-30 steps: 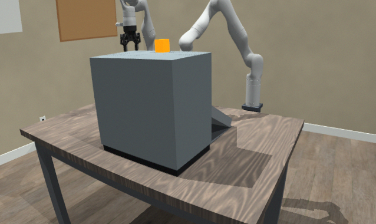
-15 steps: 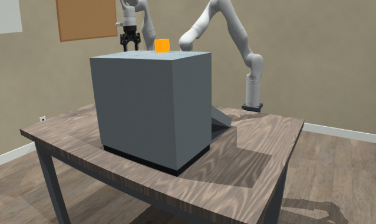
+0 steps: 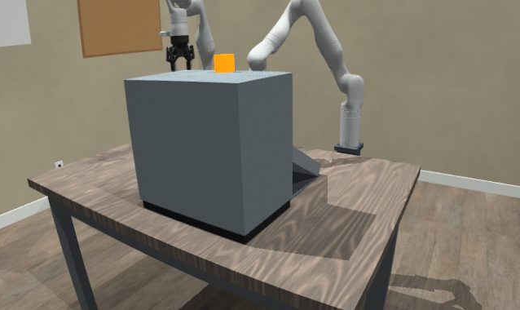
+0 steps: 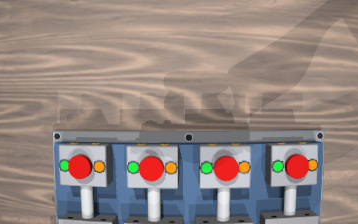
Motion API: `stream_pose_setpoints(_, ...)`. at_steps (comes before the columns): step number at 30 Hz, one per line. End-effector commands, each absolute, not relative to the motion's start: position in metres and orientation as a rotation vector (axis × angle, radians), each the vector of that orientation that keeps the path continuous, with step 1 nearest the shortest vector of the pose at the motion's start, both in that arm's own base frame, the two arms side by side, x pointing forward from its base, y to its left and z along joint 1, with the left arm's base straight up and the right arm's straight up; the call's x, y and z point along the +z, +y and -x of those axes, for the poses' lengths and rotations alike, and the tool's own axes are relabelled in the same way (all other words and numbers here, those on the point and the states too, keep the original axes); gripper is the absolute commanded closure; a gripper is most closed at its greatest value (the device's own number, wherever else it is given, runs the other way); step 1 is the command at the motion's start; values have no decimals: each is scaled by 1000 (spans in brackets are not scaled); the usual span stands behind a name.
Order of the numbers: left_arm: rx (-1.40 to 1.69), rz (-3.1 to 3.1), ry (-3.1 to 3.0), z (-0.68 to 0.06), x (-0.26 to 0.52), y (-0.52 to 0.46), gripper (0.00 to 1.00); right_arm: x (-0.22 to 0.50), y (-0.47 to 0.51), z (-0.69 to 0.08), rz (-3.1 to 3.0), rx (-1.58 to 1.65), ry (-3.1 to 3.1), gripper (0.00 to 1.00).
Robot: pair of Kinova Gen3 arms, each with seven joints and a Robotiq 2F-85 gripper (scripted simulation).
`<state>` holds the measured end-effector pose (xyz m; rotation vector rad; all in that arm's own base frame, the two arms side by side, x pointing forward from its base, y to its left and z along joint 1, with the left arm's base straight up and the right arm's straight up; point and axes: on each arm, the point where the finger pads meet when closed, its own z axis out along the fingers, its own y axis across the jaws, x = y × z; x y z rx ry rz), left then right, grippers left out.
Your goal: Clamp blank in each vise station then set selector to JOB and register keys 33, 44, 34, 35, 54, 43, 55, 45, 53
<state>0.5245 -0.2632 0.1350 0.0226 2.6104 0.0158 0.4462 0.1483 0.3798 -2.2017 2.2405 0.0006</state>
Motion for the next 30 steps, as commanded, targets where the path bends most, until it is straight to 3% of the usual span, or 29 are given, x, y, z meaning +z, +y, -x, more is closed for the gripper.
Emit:
stream_pose_setpoints(1, 22, -51, 2609, -525, 136, -263, 903, 380, 148, -446, 2201, -1, 2239, 2)
stream_pose_setpoints(30, 244, -865, 2484, -525, 136, -263, 903, 380, 148, -446, 2201, -1, 2239, 2)
